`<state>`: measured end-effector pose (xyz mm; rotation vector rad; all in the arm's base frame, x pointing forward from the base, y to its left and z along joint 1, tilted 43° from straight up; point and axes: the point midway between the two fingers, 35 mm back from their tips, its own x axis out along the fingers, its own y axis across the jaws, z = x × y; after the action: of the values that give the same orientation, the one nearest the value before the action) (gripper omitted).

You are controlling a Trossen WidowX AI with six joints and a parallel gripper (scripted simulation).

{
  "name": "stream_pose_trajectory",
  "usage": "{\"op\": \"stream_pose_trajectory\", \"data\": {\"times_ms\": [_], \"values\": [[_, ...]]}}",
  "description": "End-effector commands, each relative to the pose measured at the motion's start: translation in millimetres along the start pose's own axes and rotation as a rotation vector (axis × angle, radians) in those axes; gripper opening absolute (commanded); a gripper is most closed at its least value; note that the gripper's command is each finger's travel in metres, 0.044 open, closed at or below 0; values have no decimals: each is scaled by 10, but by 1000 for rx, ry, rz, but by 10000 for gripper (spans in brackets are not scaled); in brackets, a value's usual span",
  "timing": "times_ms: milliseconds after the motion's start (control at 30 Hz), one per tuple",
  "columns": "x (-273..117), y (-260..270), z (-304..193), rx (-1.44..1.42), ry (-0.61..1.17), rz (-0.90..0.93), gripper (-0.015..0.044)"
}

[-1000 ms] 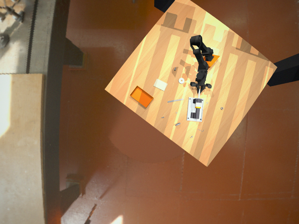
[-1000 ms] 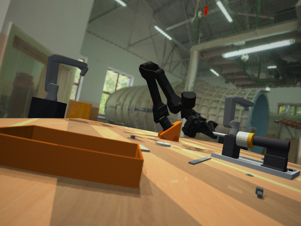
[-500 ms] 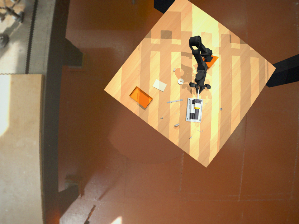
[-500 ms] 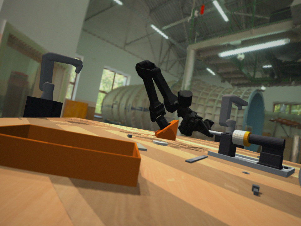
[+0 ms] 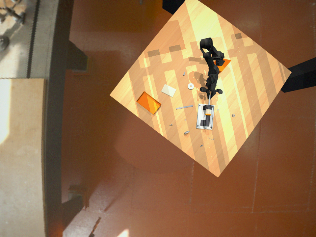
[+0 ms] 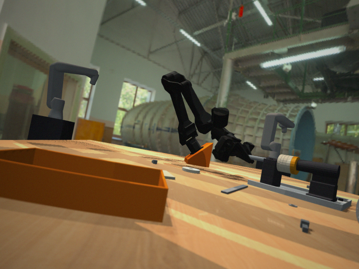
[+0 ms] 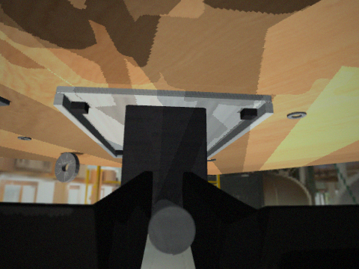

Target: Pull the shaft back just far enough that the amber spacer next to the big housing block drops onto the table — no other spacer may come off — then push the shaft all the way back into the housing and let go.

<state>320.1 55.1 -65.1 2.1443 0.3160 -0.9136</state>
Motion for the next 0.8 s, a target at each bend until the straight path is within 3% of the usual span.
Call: {"op": "stream_pose_trajectory", "data": {"times_ms": [0, 767], "values": [[-12, 3, 12, -2, -2, 2, 0], [-35, 3, 25, -2, -2, 2, 0]]}}
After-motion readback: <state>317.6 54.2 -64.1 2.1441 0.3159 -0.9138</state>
